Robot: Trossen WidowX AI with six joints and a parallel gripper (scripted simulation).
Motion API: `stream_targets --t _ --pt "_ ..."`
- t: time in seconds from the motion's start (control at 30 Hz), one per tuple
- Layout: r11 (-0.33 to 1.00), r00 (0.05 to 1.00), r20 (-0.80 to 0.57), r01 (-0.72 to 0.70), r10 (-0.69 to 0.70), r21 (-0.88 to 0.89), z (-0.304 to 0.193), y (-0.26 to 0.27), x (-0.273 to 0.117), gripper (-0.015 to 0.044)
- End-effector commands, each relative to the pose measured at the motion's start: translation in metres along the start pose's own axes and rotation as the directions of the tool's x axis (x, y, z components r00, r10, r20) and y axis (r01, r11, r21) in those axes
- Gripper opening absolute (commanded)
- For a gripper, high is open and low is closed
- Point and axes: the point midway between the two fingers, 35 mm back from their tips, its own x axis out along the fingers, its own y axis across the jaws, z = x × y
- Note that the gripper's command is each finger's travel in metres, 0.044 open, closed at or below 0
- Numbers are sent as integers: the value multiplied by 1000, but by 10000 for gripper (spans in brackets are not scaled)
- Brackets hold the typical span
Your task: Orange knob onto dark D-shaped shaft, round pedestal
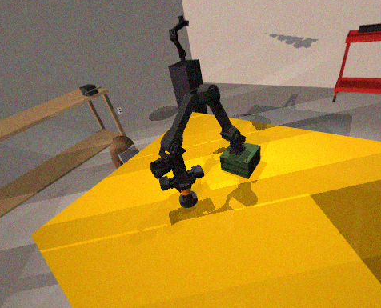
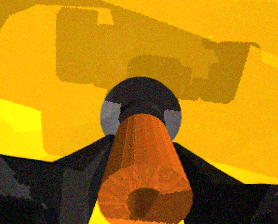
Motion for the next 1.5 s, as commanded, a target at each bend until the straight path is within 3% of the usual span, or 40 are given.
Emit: stream_targets --t 0.0,0.63,0.9,1.47 --pt "1000 1000 -3 1 -1 -6 0 0 0 0" --pt "1000 1000 -3 1 -1 -6 0 0 -4 0" --pt "977 1000 -3 1 -1 -214 0 -1 -2 0" --pt "977 1000 -3 1 -1 -214 0 0 0 0"
